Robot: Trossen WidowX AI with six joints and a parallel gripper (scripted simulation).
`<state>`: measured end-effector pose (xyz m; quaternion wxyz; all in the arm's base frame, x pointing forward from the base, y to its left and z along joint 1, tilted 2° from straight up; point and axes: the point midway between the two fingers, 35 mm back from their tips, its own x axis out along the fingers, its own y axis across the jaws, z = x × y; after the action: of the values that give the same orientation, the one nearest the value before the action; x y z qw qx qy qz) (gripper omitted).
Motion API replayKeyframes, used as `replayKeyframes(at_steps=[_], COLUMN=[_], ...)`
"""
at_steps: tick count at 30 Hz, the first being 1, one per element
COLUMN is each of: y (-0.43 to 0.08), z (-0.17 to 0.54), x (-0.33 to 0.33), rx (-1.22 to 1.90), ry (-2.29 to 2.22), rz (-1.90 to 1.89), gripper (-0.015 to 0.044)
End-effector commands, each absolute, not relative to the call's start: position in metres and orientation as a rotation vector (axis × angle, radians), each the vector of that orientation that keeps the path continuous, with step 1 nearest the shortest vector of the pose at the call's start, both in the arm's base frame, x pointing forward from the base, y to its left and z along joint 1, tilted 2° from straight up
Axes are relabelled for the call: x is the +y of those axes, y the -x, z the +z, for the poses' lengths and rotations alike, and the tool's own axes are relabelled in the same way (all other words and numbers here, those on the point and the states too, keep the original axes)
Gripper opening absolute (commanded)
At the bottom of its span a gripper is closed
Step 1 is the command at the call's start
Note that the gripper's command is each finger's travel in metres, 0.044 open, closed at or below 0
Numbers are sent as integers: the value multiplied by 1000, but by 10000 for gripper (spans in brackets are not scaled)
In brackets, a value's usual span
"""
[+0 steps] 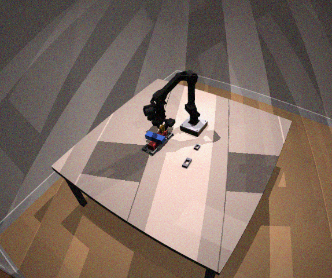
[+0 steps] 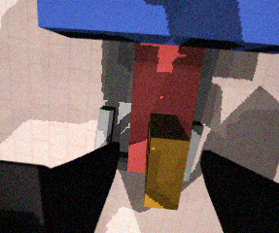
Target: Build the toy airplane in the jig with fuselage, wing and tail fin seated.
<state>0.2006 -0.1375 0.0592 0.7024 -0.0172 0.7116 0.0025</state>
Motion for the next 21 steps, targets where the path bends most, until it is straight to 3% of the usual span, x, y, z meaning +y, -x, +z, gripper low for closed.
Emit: replayKeyframes(at_steps=[1, 6, 21], y=[-205, -203, -204], z=[89, 146, 148], x=[-140, -136, -136], rx=[1578, 1582, 1582], ry=[43, 45, 45], rz=[3, 8, 8], gripper=[260, 260, 260])
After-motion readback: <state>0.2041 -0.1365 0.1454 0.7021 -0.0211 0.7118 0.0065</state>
